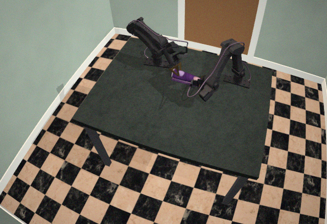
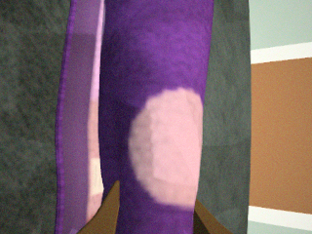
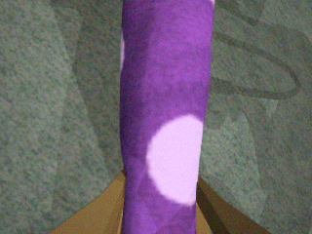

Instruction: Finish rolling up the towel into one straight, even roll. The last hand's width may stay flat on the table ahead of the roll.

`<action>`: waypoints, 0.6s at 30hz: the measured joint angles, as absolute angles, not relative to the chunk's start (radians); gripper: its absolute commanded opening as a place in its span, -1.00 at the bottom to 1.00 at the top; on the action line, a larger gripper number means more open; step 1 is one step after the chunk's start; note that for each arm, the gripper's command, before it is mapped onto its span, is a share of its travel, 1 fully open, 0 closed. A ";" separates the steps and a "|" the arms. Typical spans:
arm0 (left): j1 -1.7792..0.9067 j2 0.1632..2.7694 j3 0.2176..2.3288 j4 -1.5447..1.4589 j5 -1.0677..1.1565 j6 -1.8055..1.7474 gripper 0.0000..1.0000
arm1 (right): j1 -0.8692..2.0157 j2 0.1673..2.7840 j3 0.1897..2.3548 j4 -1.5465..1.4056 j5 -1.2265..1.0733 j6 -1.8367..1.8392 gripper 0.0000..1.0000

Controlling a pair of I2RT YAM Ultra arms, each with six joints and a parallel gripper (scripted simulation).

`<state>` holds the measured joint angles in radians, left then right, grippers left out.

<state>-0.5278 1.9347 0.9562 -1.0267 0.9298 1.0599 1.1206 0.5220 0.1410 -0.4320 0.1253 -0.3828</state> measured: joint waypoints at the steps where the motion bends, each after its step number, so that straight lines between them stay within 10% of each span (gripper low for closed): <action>1: -0.528 1.935 0.956 -1.027 0.930 1.060 -0.40 | 1.121 0.522 0.141 -0.432 0.125 -0.383 -0.26; 18: -0.528 1.935 0.956 -1.027 0.930 1.060 -0.40 | 1.121 0.522 0.141 -0.429 0.125 -0.383 -0.37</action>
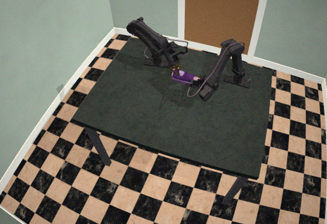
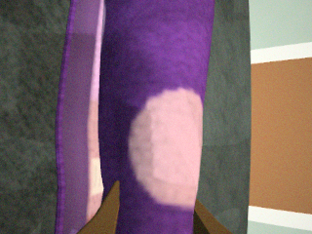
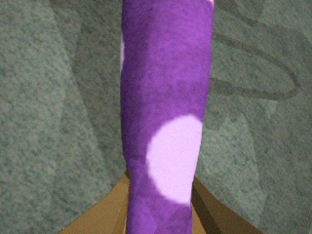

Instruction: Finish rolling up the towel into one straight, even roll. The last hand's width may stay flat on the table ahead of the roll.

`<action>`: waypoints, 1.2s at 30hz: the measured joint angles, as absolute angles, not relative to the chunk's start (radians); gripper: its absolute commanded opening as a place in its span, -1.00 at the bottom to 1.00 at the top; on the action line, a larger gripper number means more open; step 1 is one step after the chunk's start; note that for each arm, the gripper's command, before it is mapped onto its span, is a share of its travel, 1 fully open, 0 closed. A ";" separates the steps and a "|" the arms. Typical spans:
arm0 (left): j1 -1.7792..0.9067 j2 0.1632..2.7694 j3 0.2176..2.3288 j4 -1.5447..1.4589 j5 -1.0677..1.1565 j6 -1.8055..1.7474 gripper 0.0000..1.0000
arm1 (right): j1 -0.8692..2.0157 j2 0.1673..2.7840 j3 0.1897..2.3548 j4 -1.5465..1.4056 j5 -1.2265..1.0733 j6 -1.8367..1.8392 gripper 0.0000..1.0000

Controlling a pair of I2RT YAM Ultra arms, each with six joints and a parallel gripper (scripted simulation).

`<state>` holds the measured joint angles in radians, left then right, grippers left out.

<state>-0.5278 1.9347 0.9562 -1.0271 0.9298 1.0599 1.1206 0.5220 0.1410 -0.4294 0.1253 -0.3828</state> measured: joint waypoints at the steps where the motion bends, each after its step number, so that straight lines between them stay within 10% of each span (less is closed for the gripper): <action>1: -0.528 1.935 0.956 -1.027 0.930 1.060 -0.40 | 1.121 0.522 0.141 -0.429 0.125 -0.383 -0.37; 15: -0.528 1.938 0.957 -1.063 0.936 1.062 0.63 | 1.121 0.522 0.141 -0.424 0.127 -0.383 -0.37; 36: -0.360 1.938 1.129 -1.305 0.849 1.233 0.70 | 1.121 0.522 0.141 -0.422 0.128 -0.383 -0.37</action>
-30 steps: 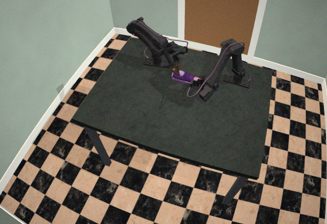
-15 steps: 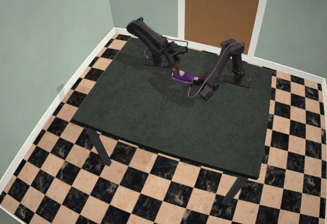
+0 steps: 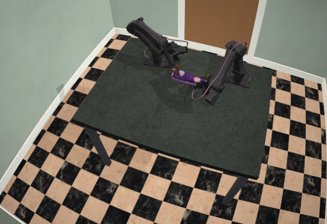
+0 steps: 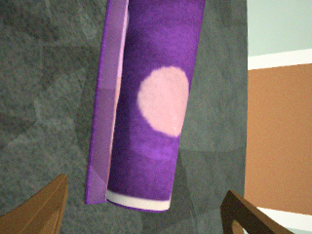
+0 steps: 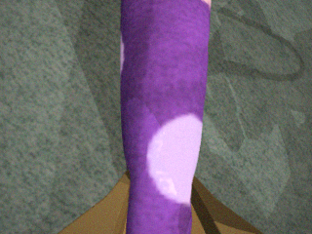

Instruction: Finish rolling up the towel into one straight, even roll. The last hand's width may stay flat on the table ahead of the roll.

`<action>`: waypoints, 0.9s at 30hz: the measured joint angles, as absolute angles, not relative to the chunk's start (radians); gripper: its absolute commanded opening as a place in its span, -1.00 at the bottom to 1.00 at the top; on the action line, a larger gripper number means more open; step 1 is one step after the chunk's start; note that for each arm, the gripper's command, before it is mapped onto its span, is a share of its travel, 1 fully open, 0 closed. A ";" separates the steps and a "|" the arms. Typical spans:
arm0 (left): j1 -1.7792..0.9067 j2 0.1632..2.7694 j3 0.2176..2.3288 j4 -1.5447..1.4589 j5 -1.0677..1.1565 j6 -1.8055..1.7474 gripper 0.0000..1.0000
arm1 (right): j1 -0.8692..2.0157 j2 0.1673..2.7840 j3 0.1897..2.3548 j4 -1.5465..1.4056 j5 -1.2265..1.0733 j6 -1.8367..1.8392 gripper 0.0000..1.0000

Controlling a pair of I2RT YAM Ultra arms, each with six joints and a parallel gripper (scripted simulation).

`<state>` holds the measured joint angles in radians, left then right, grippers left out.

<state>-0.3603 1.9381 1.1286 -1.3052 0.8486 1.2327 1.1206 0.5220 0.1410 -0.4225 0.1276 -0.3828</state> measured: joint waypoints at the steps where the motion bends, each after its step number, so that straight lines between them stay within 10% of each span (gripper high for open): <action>1: -0.356 1.940 1.138 -1.324 0.843 1.245 0.70 | 1.121 0.522 0.141 -0.422 0.128 -0.383 -0.37; 27: -0.342 1.956 1.166 -1.417 0.817 1.309 0.70 | 0.736 0.714 0.221 -0.416 -0.272 -0.440 -0.37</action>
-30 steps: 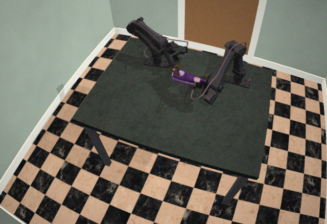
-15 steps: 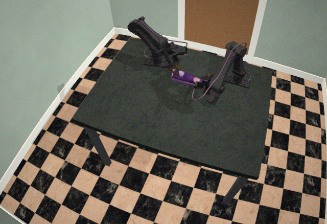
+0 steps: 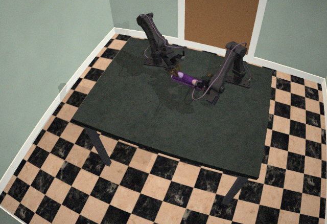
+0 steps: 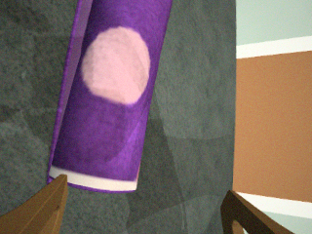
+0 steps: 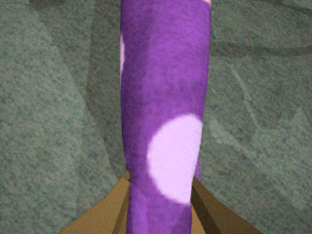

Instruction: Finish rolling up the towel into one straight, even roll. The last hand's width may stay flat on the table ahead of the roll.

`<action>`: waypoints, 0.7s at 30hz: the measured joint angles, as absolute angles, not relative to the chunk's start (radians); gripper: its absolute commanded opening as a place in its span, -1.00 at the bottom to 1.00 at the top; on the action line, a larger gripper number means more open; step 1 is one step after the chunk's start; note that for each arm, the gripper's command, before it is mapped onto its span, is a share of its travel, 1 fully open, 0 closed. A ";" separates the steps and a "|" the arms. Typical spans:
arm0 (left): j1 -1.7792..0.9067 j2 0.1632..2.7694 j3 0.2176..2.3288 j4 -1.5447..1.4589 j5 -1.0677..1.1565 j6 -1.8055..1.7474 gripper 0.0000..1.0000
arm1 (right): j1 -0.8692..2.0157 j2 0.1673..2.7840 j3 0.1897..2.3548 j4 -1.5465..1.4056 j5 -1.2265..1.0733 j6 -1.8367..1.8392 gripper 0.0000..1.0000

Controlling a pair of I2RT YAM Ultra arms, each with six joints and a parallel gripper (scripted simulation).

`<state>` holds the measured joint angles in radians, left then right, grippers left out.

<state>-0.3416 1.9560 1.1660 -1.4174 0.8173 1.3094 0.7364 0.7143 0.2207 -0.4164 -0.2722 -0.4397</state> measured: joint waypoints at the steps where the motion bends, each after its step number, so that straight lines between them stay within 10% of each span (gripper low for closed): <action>1: -0.342 1.956 1.166 -1.417 0.817 1.309 0.70 | 0.708 0.738 0.231 -0.420 -0.304 -0.447 -0.37; 21: -0.342 1.956 1.166 -1.417 0.816 1.310 0.70 | 0.345 1.291 0.458 -0.610 -0.794 -0.680 -0.37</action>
